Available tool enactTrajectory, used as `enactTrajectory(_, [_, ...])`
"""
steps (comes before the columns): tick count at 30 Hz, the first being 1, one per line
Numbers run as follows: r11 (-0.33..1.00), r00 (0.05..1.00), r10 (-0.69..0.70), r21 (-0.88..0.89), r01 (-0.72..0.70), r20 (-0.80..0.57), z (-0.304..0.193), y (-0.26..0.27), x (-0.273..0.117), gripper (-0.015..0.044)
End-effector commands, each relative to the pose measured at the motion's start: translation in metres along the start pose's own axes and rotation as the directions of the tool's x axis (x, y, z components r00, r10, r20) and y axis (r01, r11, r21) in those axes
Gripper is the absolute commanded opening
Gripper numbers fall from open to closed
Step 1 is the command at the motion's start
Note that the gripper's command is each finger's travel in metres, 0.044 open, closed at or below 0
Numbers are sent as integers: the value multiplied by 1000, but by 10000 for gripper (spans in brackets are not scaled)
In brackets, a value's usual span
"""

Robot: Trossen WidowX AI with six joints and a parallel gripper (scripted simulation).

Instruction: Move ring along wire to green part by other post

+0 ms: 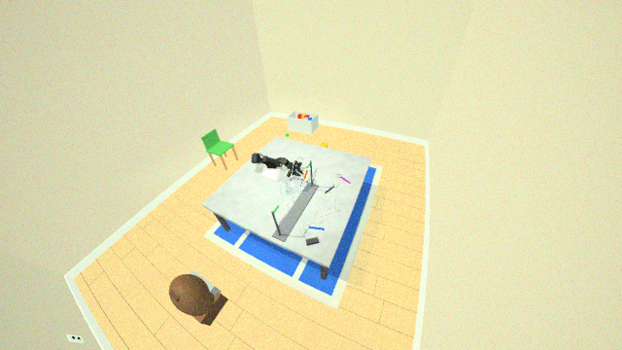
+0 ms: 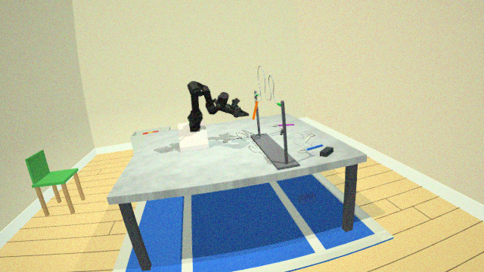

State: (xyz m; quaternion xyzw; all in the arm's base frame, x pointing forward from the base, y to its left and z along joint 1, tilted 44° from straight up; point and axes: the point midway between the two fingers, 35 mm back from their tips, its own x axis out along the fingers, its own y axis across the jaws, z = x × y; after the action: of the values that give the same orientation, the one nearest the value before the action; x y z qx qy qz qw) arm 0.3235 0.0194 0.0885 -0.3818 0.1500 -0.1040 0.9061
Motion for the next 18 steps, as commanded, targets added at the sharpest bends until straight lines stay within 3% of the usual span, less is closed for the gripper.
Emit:
enactTrajectory(1, [1000, 1000, -2, 3, 2, -3, -1, 0, 0, 160])
enactTrajectory(8, [1000, 1000, -2, 3, 2, -3, -1, 0, 0, 160])
enactTrajectory(18, [1000, 1000, 1, 0, -1, -1, 0, 0, -50, 423])
